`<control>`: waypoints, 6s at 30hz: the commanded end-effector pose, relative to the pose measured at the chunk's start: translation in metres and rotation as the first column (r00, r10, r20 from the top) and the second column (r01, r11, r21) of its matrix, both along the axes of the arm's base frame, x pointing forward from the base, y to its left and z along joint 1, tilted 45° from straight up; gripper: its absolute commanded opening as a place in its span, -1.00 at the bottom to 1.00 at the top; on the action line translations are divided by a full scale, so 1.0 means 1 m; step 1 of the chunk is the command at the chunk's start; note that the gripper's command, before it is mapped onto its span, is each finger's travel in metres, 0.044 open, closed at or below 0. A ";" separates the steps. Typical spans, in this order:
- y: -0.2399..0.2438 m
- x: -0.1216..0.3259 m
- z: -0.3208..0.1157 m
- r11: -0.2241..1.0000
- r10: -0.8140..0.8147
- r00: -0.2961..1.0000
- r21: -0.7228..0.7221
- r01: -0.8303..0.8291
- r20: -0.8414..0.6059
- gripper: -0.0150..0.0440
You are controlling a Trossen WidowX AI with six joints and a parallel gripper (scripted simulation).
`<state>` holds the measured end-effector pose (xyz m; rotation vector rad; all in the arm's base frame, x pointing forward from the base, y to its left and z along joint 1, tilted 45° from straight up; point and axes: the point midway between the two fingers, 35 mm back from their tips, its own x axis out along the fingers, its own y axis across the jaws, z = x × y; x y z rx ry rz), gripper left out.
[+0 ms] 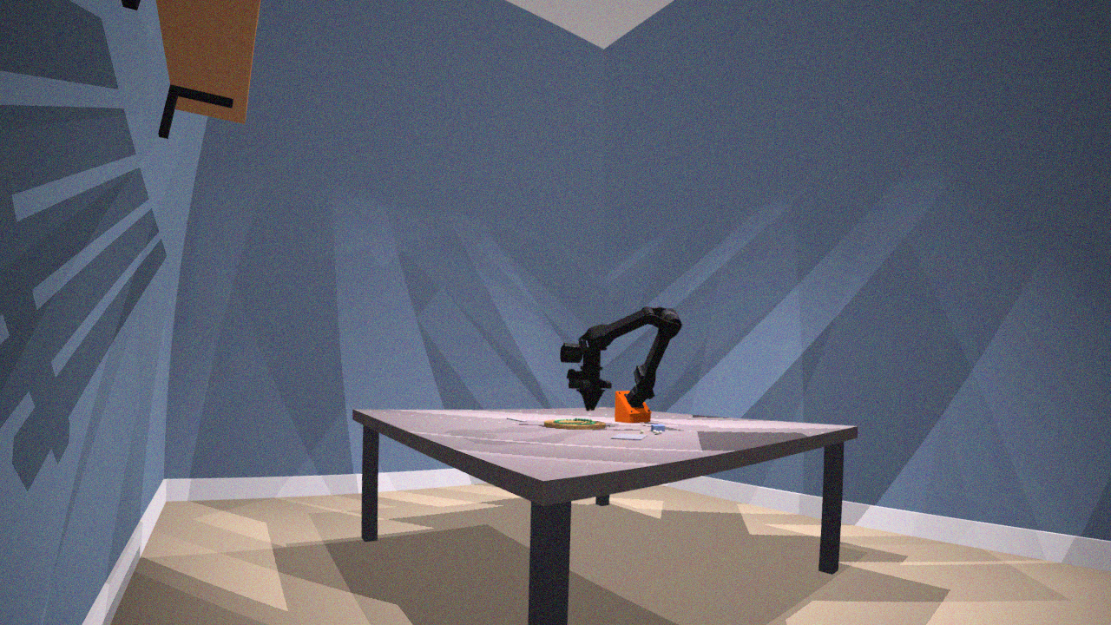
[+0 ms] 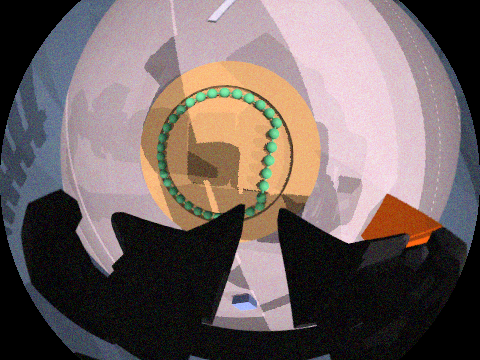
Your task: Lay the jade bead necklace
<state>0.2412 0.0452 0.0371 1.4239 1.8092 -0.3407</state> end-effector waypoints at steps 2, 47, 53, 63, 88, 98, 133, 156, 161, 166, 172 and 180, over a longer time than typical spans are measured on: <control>0.010 -0.003 -0.008 1.000 -0.003 1.000 0.004 0.003 -0.010 -0.08; 0.025 -0.003 -0.023 1.000 0.002 1.000 0.002 -0.002 -0.001 -0.49; 0.025 -0.003 -0.023 1.000 0.002 1.000 0.002 -0.002 -0.001 -0.49; 0.025 -0.003 -0.023 1.000 0.001 1.000 0.002 -0.001 -0.002 -0.49; 0.023 -0.012 -0.023 1.000 0.001 1.000 0.003 -0.001 -0.001 -0.22; 0.023 -0.012 -0.023 1.000 0.000 1.000 0.003 0.000 -0.001 0.67; -0.047 0.020 -0.042 0.979 0.201 0.960 -0.003 -0.205 0.194 -0.08; -0.030 0.021 -0.061 0.978 0.206 0.957 -0.007 -0.209 0.204 -0.08; -0.024 0.019 -0.066 0.978 0.205 0.958 -0.004 -0.208 0.201 -0.08; -0.020 0.018 -0.071 0.978 0.204 0.959 -0.002 -0.208 0.198 -0.08; -0.021 0.019 -0.070 0.977 0.210 0.956 -0.008 -0.213 0.205 -0.35; -0.021 0.019 -0.070 0.977 0.210 0.956 -0.008 -0.213 0.205 -0.49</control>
